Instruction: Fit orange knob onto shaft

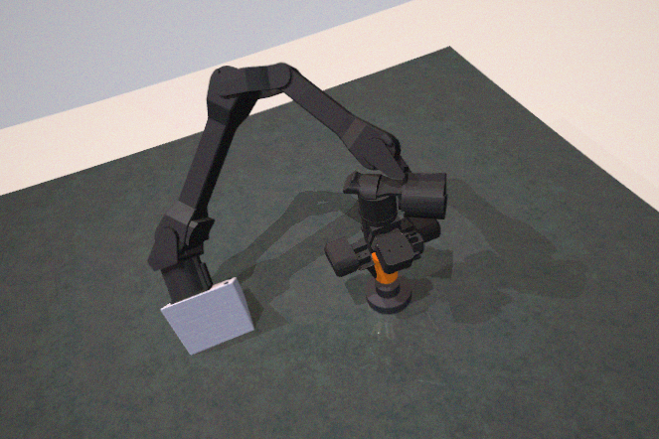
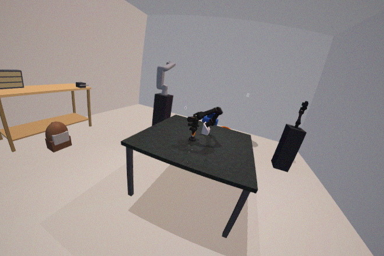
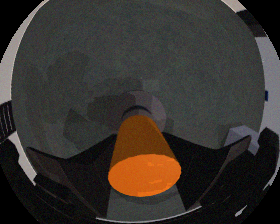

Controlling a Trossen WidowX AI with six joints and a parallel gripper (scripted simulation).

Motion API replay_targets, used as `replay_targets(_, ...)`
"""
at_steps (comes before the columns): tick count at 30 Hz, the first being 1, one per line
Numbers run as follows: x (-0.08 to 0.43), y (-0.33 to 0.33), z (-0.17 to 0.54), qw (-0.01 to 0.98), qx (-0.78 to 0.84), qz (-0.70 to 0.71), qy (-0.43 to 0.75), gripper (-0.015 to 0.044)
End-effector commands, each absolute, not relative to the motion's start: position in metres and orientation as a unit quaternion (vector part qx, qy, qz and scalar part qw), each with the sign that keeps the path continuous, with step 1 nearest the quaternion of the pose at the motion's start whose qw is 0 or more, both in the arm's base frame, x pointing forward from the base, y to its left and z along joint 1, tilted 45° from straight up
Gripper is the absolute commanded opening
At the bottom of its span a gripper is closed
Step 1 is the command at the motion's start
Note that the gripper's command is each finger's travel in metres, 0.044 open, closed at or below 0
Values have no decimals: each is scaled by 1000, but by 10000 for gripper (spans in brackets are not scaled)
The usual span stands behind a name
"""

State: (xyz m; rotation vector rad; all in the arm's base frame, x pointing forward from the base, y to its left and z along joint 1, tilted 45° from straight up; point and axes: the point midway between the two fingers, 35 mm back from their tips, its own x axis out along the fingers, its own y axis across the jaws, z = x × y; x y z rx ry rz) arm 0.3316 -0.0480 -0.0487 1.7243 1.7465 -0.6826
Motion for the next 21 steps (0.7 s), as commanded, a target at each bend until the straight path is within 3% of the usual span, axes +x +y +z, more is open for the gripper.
replay_targets(1,332,-47,-49,292,649,-255,655,0)
replay_targets(21,330,-48,-48,292,649,-256,655,0)
